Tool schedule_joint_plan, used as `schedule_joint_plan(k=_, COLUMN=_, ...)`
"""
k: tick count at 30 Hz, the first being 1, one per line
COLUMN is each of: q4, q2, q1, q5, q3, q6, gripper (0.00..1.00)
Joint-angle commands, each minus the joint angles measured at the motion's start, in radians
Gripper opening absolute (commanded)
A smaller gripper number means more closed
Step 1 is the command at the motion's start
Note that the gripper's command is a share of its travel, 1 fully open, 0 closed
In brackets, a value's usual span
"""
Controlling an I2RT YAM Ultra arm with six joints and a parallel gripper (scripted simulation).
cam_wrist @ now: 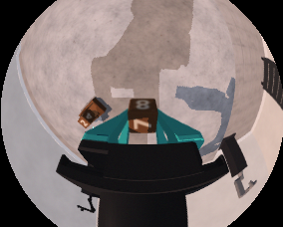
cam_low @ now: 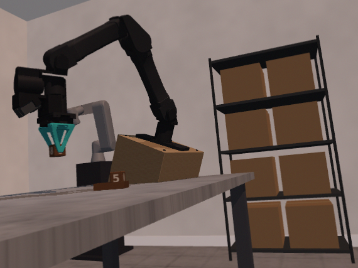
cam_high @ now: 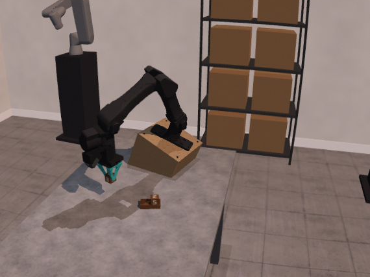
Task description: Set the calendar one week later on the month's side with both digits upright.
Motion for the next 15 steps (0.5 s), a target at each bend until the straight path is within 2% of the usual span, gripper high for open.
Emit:
schedule_joint_plan(k=1, q4=0.019, q2=-0.004, q1=-0.003, q5=0.0, q3=-0.002, q6=0.005, gripper=0.27)
schedule_joint_plan(k=7, q4=0.061, q2=0.013, q1=0.008, q5=-0.001, q3=-0.023, q6=0.017, gripper=0.27)
schedule_joint_plan(k=15, q4=0.184, q2=0.074, q1=0.042, q5=-0.004, q3=-0.072, q6=0.054, gripper=0.27)
